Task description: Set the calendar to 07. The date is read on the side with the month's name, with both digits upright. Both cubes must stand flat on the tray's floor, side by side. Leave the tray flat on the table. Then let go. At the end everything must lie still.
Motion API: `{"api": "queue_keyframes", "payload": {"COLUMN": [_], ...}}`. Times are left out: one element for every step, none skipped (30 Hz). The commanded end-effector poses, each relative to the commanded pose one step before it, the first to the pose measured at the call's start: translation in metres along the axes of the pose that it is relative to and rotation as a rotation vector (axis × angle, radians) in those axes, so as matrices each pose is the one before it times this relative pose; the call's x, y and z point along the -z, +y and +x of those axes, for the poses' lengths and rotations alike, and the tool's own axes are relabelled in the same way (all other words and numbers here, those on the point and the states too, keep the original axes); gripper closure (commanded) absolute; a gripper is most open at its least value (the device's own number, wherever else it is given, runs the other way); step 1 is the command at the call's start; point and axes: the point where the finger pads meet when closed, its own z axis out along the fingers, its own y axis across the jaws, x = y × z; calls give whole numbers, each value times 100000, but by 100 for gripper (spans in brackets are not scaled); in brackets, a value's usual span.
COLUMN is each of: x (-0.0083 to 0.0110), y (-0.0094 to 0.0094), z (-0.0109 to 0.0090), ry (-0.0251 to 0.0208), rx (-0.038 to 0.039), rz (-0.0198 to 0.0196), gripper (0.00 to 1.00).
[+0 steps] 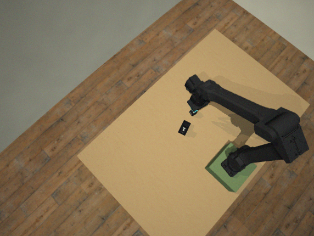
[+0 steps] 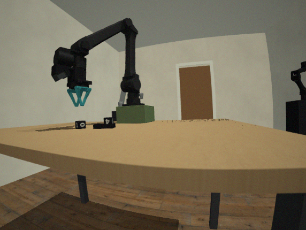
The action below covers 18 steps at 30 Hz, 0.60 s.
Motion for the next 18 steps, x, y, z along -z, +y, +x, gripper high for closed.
{"api": "queue_keyframes", "payload": {"x": [988,0,0,0,0,0,0,0,0,0,0,0,-2,-5,-9,-14,-20,-136], "y": [-123,0,0,0,0,0,0,0,0,0,0,0,0,0,0,0,0,0], "z": [-67,0,0,0,0,0,0,0,0,0,0,-1,-5,-14,-27,-43,-62,-40], "ry": [-2051,0,0,0,0,0,0,0,0,0,0,-3,-22,-59,-110,-176,-251,-11], "rx": [-213,0,0,0,0,0,0,0,0,0,0,0,0,0,0,1,1,0], "rz": [-54,0,0,0,0,0,0,0,0,0,0,0,0,0,0,0,0,0], "gripper": [54,54,54,54,54,54,54,54,54,54,54,54,54,54,54,54,54,54]}}
